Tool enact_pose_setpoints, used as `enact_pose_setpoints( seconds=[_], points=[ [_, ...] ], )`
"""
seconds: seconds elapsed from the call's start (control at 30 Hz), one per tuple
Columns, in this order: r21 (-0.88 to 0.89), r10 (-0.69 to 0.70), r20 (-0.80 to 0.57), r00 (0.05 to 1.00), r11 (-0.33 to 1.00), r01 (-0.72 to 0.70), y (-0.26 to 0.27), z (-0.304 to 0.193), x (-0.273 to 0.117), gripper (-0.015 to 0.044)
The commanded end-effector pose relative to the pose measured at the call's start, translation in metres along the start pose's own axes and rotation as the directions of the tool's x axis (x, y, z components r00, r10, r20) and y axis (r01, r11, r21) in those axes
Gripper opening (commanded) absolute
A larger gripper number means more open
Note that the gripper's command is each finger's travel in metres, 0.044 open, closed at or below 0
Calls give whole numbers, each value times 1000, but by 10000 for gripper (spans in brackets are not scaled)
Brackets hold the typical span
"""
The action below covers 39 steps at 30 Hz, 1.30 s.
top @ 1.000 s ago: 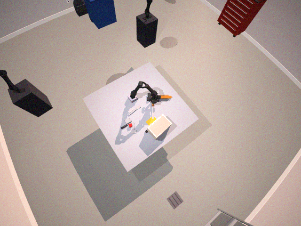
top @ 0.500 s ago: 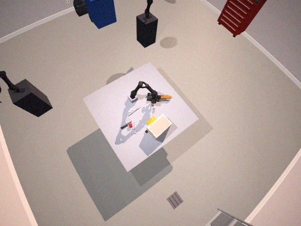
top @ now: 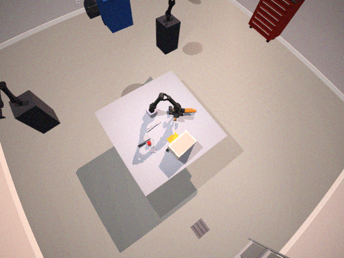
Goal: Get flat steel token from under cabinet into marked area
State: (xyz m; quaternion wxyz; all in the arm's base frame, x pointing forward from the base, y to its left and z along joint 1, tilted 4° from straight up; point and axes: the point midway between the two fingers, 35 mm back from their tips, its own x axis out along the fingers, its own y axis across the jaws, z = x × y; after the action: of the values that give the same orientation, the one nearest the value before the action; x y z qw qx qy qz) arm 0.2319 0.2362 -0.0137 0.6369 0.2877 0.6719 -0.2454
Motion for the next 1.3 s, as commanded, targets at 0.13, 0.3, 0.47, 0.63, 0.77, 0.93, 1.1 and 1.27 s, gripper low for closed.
enact_pose_setpoints(
  seconds=[0.13,0.3,0.47,0.63,0.77,0.93,1.1,1.27],
  points=[
    [7,6,5,1000,1000,-6,9,-3,-1,0],
    [10,6,5,1000,1000,-6,13,-5,-2,0],
    [12,6,4,1000,1000,-6,17,-7,-2,0],
    [13,6,4,1000,1000,-7,21,-9,-2,0],
    [14,7,4,1000,1000,-7,24,-10,-2,0],
    [15,7,4,1000,1000,-7,28,-12,-2,0],
    [16,7,4,1000,1000,-7,32,-14,-2,0],
    [16,8,4,1000,1000,-8,36,-16,-2,0]
  ],
)
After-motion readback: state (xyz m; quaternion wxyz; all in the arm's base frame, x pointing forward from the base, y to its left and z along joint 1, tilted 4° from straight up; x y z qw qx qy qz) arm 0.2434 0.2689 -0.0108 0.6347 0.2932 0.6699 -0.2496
